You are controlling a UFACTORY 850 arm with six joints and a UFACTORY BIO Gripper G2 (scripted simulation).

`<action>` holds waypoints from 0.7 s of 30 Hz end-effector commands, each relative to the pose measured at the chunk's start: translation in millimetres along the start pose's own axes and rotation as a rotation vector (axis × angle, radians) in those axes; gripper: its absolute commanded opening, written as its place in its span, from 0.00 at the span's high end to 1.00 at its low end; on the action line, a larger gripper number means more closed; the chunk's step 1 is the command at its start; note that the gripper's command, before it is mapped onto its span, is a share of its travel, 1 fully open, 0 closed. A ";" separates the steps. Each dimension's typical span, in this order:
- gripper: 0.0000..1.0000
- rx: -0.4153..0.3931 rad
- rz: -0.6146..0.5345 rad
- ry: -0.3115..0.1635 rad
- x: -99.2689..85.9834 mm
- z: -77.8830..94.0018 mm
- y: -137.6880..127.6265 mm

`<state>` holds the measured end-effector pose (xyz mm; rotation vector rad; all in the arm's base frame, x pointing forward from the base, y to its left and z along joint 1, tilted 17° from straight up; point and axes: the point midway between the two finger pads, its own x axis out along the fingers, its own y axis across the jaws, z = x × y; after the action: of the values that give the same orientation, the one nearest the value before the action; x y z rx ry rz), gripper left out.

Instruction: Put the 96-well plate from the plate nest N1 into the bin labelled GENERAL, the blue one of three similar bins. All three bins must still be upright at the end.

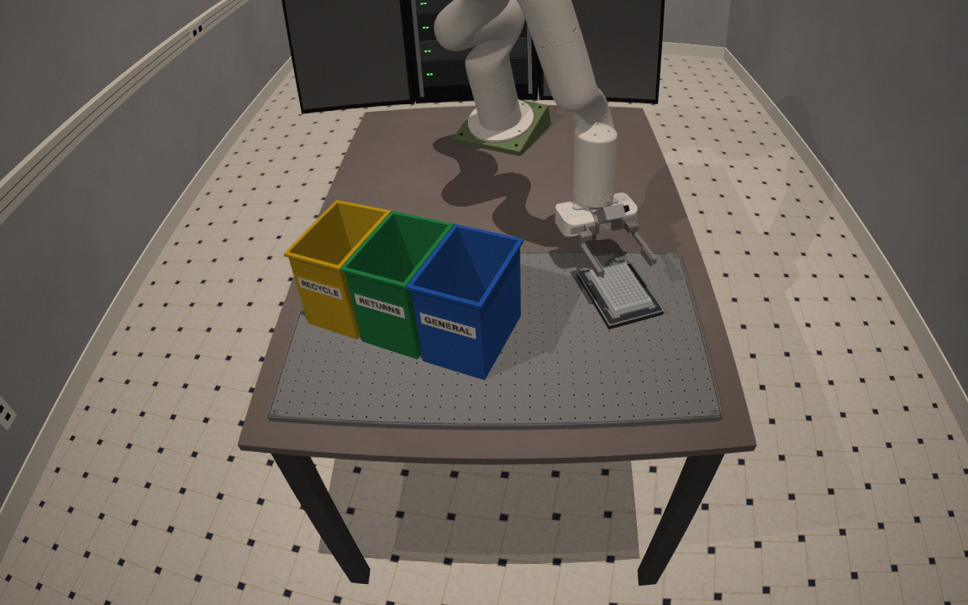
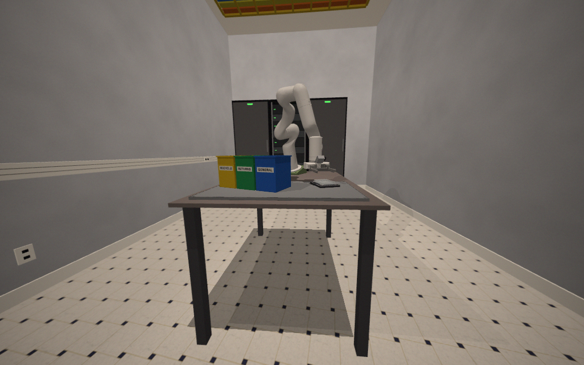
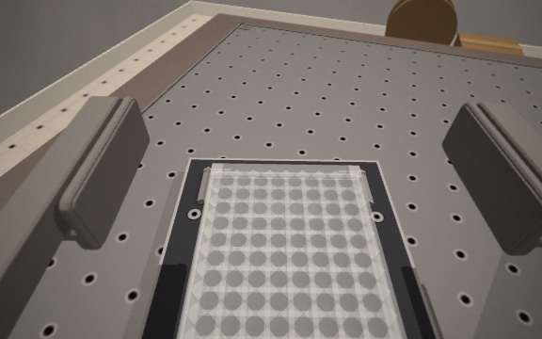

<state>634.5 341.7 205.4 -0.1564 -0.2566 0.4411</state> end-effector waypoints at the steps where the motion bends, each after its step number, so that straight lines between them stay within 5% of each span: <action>1: 0.63 -0.001 -0.001 -0.004 1.2 -5.0 0.0; 21: 0.63 -0.001 -0.001 -0.004 1.2 -35.1 0.0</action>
<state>643.0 339.1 177.3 -0.1563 -0.2572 0.4409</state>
